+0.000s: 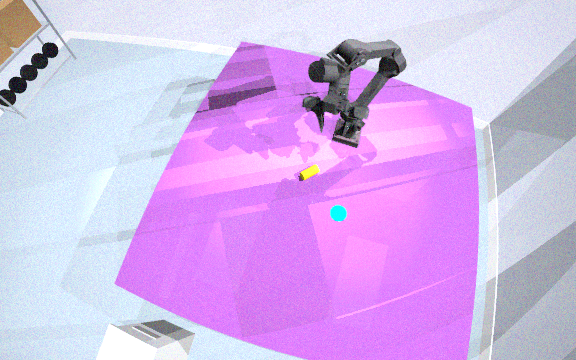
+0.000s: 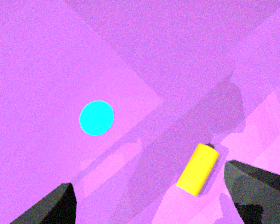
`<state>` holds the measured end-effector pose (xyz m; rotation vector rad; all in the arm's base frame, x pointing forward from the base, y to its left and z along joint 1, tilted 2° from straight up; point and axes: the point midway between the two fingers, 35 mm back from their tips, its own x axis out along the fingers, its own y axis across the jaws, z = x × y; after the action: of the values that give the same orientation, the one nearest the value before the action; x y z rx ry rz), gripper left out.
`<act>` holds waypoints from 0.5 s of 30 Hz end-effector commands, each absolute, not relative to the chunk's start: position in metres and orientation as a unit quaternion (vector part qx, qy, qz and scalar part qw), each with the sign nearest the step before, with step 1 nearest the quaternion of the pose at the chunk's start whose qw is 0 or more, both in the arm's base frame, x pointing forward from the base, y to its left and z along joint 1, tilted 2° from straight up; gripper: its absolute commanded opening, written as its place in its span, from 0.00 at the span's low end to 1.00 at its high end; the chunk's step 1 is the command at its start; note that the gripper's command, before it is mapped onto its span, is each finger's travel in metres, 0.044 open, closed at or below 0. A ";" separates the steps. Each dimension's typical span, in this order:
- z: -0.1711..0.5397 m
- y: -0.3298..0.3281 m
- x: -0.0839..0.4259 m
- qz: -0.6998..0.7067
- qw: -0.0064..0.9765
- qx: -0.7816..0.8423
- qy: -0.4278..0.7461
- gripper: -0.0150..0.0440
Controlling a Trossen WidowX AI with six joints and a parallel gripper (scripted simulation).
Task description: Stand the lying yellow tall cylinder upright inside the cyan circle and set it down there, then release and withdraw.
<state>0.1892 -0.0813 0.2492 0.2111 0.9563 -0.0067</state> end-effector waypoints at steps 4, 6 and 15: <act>0.193 -0.113 0.215 -0.115 0.780 0.215 0.576 0.78; 0.176 -0.119 0.222 -0.155 0.746 0.236 0.604 0.78; 0.127 -0.133 0.236 -0.272 0.651 0.261 0.659 0.78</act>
<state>0.2334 -0.1297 0.1302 0.5893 1.4906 -0.5649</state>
